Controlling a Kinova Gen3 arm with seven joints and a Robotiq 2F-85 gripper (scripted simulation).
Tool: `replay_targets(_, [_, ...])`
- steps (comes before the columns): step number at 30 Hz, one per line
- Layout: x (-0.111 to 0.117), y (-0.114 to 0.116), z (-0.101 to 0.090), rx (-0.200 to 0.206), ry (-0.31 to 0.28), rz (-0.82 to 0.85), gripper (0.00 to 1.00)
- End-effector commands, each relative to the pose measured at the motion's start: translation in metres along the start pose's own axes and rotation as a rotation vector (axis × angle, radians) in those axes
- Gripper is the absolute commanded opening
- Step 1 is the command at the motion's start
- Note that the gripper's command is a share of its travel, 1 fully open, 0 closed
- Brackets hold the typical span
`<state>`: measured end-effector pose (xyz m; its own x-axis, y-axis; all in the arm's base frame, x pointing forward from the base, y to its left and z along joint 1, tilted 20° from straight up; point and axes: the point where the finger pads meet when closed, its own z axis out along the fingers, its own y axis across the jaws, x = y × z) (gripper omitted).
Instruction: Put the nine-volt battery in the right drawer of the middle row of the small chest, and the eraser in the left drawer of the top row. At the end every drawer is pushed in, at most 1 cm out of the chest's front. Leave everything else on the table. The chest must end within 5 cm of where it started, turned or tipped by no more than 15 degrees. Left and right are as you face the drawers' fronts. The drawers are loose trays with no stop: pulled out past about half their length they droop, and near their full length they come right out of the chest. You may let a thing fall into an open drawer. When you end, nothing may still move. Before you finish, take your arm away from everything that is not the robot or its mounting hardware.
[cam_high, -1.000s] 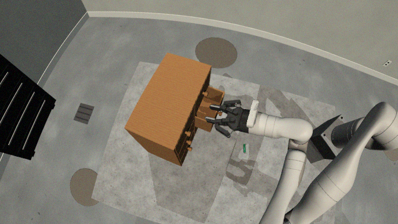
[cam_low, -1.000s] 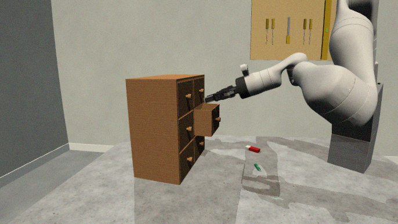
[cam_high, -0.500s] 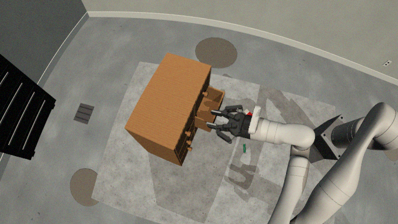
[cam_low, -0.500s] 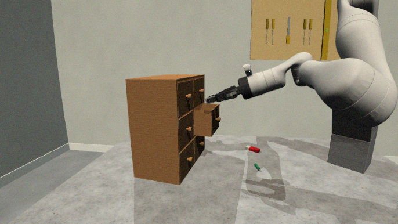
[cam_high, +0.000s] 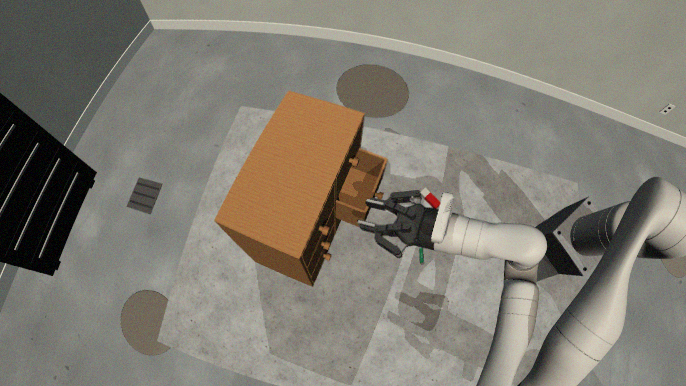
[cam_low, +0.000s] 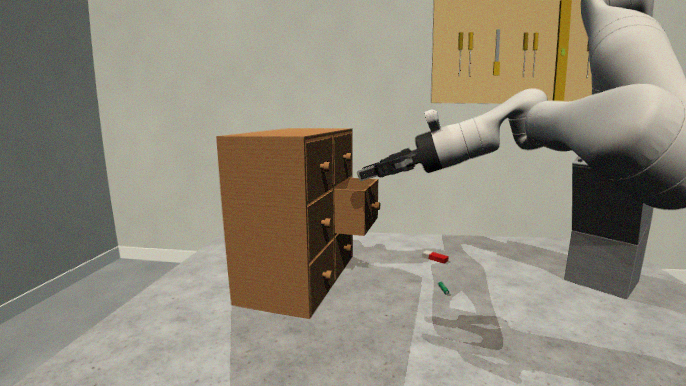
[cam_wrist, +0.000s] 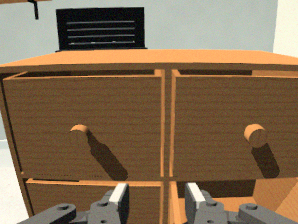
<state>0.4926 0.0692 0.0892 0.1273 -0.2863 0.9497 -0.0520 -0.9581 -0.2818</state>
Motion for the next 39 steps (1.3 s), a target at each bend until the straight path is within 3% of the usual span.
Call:
replay_targets(1, [0.0,-0.009,-0.003,0.01,-0.001,0.004,0.42])
replay_targets(39, [-0.008,-0.051,-0.029,0.01,0.0,0.004,0.42])
